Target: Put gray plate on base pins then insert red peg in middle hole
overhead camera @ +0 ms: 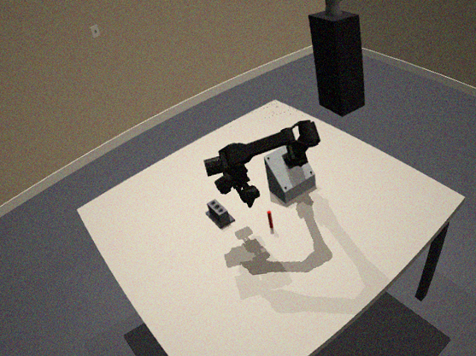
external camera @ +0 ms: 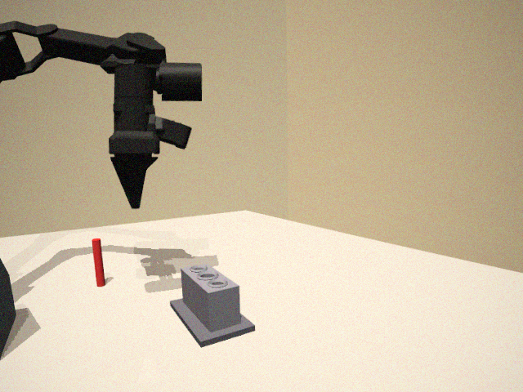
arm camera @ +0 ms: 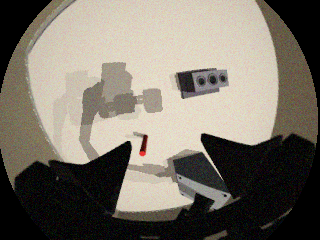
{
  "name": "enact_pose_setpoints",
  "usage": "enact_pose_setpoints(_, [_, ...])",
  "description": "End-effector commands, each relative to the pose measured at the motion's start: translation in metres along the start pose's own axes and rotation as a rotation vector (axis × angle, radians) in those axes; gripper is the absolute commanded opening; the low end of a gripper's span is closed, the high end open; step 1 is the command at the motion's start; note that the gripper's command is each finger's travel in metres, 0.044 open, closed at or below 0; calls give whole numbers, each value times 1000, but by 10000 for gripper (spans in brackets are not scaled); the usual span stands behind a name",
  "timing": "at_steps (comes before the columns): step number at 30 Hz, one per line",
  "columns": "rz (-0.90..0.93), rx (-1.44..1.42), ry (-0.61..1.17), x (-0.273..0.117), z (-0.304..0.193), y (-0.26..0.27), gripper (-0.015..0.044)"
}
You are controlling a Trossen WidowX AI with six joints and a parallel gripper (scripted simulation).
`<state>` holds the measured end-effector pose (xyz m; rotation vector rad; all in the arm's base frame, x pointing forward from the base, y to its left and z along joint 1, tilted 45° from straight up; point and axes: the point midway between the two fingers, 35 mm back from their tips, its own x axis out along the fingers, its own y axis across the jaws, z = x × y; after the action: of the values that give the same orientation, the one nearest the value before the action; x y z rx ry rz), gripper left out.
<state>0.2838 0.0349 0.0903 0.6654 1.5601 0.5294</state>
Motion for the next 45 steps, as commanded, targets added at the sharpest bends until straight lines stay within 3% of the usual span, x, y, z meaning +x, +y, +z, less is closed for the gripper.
enact_pose_setpoints(1, [27, 710, -15, 1, -54, 45, 440])
enact_pose_setpoints(6, [30, 893, -10, 3, -63, 50, 440])
enact_pose_setpoints(24, [30, 893, -10, 3, -64, 50, 440])
enact_pose_setpoints(28, [31, 892, -10, 27, -64, 50, 440])
enact_pose_setpoints(45, [30, 892, -10, 55, -63, 50, 440])
